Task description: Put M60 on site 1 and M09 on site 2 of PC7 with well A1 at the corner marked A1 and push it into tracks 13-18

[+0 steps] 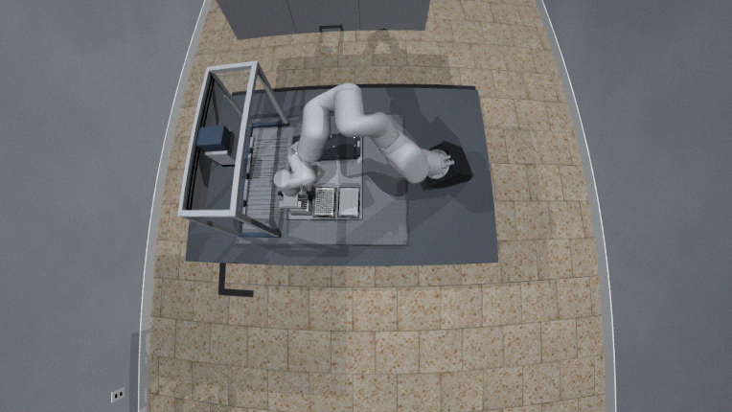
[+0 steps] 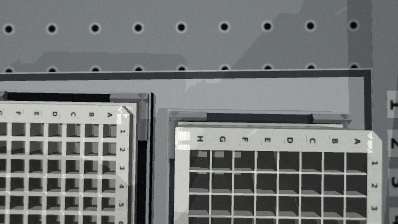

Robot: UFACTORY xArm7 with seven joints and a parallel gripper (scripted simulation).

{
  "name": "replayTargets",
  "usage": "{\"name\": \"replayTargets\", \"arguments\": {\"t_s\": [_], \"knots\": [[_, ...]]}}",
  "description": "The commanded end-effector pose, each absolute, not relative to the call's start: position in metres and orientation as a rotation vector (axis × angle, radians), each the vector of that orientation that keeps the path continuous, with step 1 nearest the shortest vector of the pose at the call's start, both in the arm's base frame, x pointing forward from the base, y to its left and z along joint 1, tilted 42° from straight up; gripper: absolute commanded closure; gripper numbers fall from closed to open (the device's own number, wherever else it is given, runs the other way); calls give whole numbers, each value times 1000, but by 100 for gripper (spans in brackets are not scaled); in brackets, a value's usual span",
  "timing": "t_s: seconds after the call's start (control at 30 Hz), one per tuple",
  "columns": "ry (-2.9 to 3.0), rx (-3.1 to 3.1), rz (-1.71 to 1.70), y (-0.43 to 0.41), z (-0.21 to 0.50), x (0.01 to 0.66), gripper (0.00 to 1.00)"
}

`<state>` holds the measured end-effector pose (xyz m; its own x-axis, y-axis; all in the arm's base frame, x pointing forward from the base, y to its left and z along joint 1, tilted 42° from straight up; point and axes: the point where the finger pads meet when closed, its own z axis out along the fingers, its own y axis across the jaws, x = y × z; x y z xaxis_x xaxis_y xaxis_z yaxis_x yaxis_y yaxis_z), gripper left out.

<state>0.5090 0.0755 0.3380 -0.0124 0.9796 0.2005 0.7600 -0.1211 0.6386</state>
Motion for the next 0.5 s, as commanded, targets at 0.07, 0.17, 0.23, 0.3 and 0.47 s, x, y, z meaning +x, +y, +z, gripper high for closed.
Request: {"name": "replayTargets", "arguments": {"t_s": [0.07, 0.17, 0.23, 0.3, 0.47], "knots": [[1807, 1924, 891, 76, 340, 510, 100], [1807, 1924, 891, 76, 340, 510, 100], [1807, 1924, 891, 76, 340, 510, 100], [1807, 1924, 891, 75, 341, 509, 100], [1807, 1924, 891, 75, 344, 507, 100]]}}
